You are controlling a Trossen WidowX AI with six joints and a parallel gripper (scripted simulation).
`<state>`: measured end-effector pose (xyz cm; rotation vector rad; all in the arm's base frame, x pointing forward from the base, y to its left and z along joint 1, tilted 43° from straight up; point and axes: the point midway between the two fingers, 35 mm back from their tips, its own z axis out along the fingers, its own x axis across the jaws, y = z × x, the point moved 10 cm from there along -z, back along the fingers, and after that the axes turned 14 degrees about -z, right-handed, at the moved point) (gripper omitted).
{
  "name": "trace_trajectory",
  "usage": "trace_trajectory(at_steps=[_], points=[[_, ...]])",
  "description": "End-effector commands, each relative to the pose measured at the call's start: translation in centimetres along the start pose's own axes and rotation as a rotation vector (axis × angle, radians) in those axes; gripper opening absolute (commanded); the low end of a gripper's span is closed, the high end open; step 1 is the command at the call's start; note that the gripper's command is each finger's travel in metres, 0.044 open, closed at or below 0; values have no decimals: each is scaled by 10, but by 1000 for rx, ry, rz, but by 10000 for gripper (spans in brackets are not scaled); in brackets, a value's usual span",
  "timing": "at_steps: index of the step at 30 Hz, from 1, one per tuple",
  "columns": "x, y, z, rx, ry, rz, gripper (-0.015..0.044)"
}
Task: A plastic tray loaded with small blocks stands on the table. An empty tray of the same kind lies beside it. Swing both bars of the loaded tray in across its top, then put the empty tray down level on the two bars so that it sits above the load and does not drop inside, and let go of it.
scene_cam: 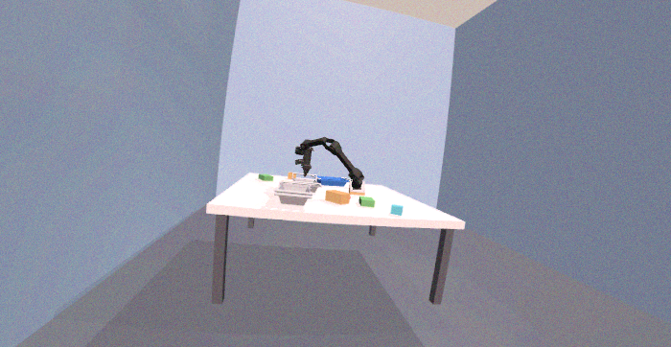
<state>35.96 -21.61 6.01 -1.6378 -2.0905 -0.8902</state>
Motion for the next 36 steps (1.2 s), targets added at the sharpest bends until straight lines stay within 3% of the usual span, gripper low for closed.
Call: trace_trajectory(at_steps=[1,10,21,36], points=[[16,6,7,6,16,-3,87],[39,12,26,6,19,-2,87],[34,11,-16,7,17,-2,87],[35,12,-9,2,21,2,87]])
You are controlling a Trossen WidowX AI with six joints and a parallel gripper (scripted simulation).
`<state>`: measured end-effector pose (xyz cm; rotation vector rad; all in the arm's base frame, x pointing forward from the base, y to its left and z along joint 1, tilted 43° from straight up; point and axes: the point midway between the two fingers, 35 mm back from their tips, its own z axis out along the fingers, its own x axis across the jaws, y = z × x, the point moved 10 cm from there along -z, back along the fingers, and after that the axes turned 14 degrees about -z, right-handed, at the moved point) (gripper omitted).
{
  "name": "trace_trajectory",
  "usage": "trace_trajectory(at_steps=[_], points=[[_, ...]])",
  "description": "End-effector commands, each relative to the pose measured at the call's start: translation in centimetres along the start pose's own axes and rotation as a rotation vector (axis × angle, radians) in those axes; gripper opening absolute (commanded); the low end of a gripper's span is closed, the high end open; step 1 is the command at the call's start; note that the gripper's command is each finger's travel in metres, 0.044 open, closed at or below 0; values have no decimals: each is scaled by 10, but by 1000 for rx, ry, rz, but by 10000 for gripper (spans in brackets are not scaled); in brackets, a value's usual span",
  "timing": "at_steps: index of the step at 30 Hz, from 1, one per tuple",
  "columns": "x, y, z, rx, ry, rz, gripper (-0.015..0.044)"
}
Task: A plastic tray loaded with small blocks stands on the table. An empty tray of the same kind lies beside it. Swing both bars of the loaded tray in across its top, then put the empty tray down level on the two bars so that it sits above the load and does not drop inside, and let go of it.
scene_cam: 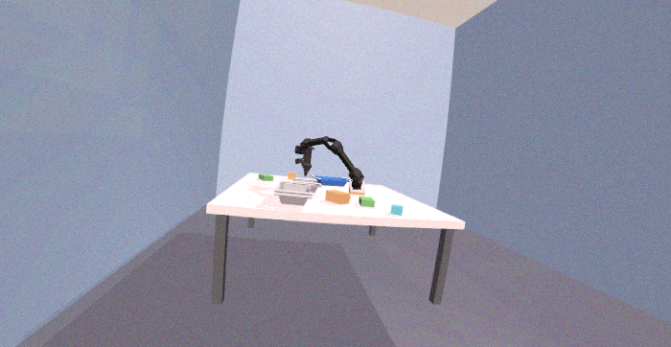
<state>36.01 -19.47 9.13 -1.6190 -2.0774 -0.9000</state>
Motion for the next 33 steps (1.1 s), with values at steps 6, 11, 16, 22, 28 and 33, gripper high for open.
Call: trace_trajectory(at_steps=[6,11,16,22,28,33], points=[[0,0,0,-2,-1,3,87],[0,0,0,-2,-1,3,8],[0,0,0,-2,-1,3,0],[0,0,0,0,0,0,0],[0,0,0,0,0,0,0],[0,0,0,0,0,0,0]])
